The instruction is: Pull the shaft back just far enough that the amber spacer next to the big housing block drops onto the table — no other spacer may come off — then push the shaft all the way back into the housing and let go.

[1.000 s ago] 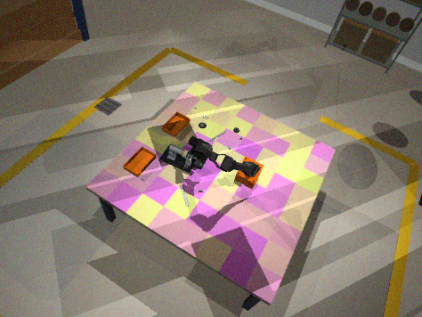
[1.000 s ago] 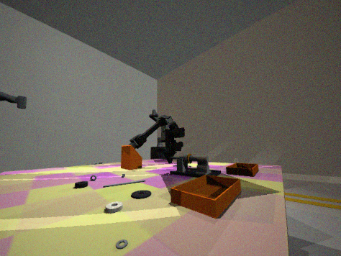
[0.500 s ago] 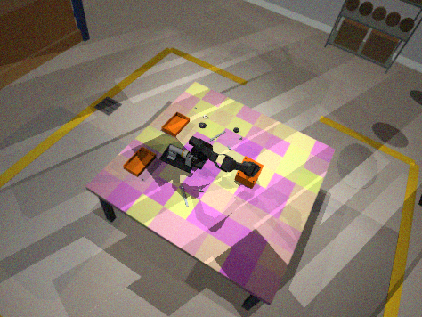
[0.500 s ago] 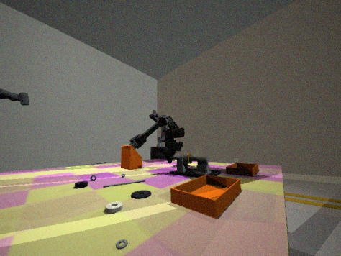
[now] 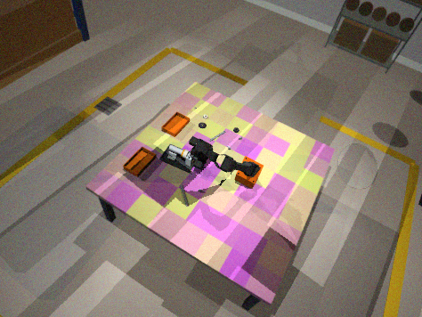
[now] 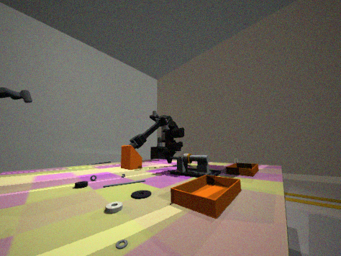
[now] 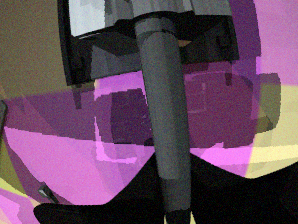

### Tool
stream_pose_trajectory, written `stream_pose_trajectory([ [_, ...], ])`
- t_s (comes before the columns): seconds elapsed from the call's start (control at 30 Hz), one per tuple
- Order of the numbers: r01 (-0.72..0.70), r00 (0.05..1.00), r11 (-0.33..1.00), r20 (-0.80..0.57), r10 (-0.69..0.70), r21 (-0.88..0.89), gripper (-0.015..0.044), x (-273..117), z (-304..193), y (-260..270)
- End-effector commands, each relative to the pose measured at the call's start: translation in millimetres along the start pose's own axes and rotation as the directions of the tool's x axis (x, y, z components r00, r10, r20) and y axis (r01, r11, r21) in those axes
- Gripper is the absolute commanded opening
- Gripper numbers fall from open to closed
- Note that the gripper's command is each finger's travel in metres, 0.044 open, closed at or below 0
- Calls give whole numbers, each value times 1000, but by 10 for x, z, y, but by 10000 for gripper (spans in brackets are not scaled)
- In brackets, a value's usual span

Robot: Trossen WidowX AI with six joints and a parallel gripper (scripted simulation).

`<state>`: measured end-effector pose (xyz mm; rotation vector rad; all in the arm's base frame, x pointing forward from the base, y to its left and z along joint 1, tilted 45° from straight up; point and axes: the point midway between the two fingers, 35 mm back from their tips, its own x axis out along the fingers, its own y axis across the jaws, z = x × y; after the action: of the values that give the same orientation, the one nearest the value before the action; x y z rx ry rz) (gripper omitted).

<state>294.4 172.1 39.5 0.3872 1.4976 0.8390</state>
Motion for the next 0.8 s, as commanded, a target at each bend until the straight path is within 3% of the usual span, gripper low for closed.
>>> stream_pose_trajectory([
  [0.0,-1,1000,1000,0,1,-3,0,-3,-8,2],
  [0.77,-1,1000,1000,0,1,-3,0,-2,-29,2],
])
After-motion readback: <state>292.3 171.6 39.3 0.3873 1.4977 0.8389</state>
